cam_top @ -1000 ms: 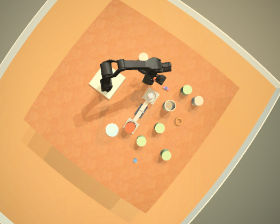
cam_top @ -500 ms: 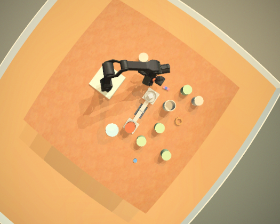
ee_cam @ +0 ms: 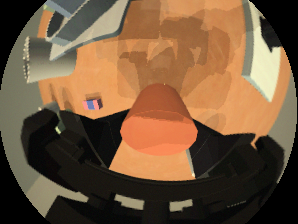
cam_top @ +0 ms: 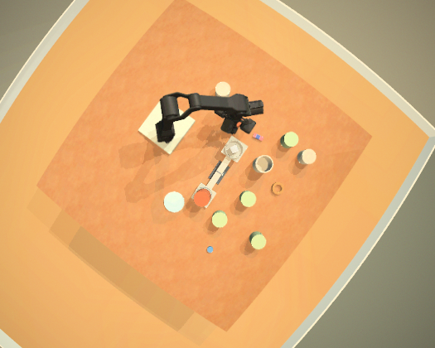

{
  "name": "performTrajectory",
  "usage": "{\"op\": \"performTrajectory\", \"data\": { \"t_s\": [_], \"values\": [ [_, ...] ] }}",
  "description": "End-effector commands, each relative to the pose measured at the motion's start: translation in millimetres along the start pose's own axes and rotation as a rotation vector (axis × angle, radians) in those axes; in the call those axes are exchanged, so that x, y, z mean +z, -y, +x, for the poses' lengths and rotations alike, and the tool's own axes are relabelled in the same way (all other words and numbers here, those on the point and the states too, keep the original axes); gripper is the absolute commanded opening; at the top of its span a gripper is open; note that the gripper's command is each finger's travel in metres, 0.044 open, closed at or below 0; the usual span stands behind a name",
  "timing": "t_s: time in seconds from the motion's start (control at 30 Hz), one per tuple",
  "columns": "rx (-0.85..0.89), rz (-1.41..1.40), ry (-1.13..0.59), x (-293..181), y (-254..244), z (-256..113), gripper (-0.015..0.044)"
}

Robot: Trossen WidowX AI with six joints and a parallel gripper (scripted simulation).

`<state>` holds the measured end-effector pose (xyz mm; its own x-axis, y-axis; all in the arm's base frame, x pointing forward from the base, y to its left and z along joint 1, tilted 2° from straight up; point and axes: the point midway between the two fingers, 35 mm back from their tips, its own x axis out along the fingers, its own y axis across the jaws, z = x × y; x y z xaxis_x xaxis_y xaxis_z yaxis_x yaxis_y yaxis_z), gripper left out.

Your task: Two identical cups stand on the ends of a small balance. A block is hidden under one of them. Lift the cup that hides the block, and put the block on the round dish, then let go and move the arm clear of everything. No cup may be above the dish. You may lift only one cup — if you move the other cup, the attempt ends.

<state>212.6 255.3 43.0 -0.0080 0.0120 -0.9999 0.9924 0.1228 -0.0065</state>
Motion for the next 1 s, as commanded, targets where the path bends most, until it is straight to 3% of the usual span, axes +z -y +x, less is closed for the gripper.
{"op": "performTrajectory", "data": {
  "t_s": [0.0,0.27,0.37,0.53,0.77,0.97],
  "values": [
    [0.001,0.000,0.000,0,0,0,0.0236],
    [0.000,0.001,-0.001,-1,-1,-12,0.0440],
    [-0.001,0.004,-0.001,0,0,-50,0.0440],
    [-0.002,0.004,-0.001,0,0,-53,0.0440],
    [0.018,-0.142,-0.052,1,-4,-63,0.0260],
    [0.029,-0.328,-0.051,7,-12,-67,0.0260]
  ]
}}
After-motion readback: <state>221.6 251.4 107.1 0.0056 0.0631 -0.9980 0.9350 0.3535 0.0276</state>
